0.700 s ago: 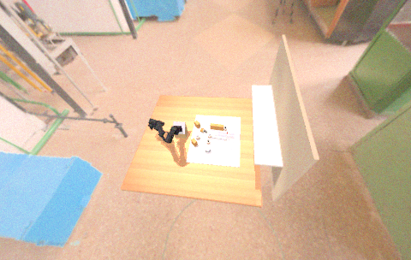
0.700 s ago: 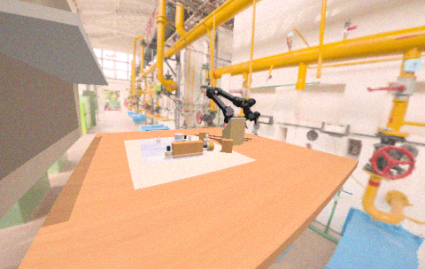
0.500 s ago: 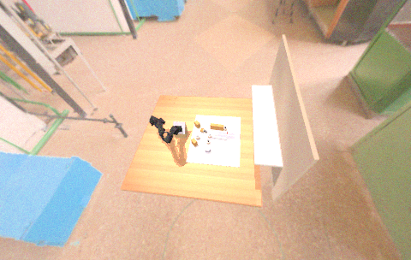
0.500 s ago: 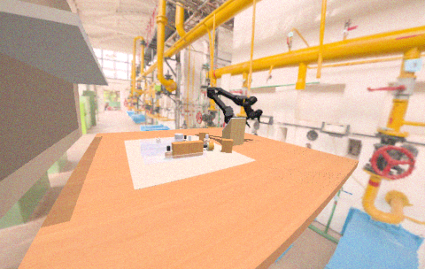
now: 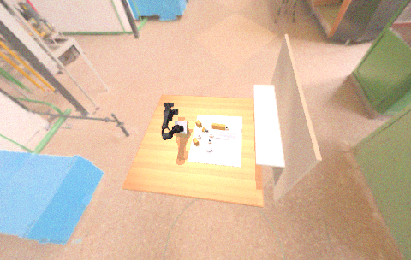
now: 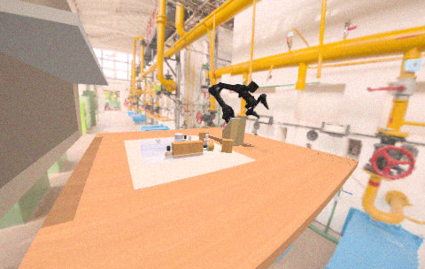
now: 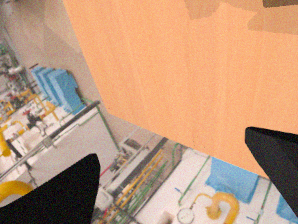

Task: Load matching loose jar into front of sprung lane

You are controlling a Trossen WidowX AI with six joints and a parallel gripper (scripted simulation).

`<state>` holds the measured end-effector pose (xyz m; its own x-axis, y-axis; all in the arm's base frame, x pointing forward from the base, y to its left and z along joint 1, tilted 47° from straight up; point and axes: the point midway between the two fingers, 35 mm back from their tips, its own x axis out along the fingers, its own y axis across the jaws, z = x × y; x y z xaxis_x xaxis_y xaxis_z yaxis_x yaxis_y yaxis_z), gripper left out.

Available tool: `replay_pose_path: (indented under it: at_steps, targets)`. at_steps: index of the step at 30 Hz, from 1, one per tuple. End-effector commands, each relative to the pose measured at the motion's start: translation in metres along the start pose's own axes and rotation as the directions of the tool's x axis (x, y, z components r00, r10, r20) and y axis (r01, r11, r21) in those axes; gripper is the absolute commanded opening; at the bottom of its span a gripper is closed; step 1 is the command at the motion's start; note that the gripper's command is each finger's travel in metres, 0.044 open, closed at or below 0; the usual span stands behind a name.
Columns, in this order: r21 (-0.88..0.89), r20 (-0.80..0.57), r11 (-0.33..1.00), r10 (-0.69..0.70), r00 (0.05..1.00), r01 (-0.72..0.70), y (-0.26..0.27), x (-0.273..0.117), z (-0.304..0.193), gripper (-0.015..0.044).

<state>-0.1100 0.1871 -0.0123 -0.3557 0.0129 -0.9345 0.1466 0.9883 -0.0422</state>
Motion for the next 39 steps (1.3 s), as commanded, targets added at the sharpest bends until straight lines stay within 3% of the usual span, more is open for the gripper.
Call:
replay_pose_path:
  at_steps: [1, 8, 16, 22, 28, 39]
  targets:
    - [0.212, 0.139, 0.975, 0.039, 0.99, -0.069, 0.023, -0.015, 0.05, 0.044]
    - [0.535, 0.357, 0.825, -0.024, 0.934, -0.183, 0.027, -0.048, 0.146, 0.044]
    - [0.796, 0.488, 0.531, -0.279, 0.827, -0.291, -0.023, -0.092, 0.243, 0.044]
    - [0.89, 0.452, 0.302, -0.498, 0.74, -0.341, -0.085, -0.122, 0.29, 0.044]
    - [0.928, 0.325, 0.094, -0.681, 0.656, -0.362, -0.152, -0.147, 0.309, 0.044]
    - [0.929, 0.306, 0.072, -0.699, 0.647, -0.362, -0.174, -0.137, 0.307, 0.044]
